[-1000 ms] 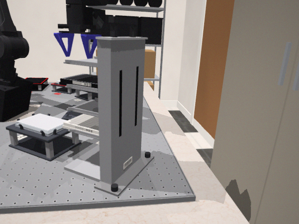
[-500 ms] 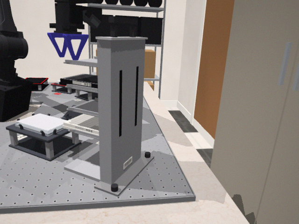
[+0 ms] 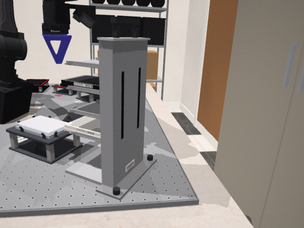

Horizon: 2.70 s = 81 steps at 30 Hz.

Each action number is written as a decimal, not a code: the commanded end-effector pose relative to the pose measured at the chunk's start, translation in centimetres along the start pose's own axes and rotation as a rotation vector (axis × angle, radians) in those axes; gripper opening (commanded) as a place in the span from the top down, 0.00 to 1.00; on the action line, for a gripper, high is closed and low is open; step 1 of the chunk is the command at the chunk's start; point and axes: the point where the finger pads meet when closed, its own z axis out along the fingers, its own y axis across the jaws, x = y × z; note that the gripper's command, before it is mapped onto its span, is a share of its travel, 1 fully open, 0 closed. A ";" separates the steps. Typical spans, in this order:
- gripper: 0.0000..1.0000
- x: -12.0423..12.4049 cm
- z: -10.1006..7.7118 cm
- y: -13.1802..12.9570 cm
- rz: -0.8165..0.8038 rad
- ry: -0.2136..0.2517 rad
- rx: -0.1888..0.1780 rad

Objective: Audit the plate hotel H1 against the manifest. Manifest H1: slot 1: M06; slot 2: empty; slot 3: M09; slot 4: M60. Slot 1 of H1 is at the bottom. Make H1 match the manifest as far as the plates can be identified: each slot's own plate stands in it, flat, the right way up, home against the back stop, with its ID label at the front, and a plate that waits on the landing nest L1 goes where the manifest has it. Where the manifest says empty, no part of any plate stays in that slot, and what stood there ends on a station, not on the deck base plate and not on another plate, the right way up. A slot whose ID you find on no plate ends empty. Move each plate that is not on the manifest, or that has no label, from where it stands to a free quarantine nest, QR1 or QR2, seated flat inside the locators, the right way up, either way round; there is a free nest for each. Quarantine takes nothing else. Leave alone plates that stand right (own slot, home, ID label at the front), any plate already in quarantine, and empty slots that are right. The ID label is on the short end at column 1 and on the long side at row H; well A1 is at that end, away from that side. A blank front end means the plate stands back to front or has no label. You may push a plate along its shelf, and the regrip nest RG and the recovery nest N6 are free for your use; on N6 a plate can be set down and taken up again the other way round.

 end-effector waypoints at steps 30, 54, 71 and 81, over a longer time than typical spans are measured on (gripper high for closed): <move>0.00 4.2 -2.8 -6.6 0.663 -0.040 0.063; 0.00 4.6 4.2 -5.1 0.856 -0.007 0.011; 0.00 4.6 9.2 -5.0 0.856 -0.007 0.010; 0.00 4.5 9.4 -6.1 0.851 -0.027 0.033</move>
